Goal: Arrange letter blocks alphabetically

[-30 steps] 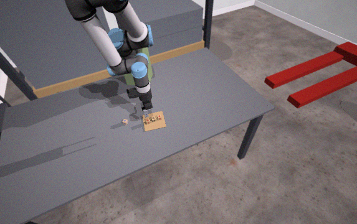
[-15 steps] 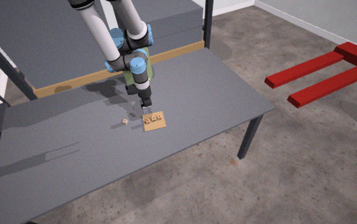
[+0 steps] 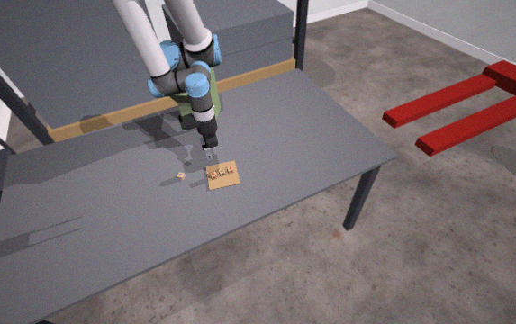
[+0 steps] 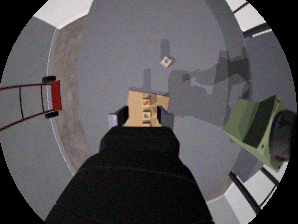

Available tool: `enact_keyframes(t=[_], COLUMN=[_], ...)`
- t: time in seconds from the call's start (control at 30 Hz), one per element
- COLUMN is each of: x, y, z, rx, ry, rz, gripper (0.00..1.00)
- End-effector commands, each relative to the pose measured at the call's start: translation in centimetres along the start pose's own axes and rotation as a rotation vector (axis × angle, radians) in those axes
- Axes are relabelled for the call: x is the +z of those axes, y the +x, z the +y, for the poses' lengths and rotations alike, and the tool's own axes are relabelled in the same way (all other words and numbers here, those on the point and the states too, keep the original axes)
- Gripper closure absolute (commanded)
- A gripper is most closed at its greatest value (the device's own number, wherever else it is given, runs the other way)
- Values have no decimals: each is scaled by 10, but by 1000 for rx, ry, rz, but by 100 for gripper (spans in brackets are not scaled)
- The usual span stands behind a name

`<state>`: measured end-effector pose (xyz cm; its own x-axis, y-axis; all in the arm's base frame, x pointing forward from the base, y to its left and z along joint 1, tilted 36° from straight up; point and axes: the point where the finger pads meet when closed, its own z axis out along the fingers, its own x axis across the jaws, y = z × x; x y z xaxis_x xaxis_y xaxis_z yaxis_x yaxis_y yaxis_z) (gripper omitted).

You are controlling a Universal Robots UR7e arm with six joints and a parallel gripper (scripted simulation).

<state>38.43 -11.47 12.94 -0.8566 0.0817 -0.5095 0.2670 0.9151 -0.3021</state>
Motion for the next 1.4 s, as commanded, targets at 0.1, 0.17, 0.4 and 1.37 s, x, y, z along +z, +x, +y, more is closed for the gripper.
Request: enact_keyframes(t=[0.1,0.17,0.4,1.37], x=[-18,-19,-21,-20], y=[0,0,1,1], z=[0,0,1,1], rx=[-1,-1,-1,-1], ry=[-1,-1,-2,-2], rz=[2,2,4,6], gripper=[0,0,0,0])
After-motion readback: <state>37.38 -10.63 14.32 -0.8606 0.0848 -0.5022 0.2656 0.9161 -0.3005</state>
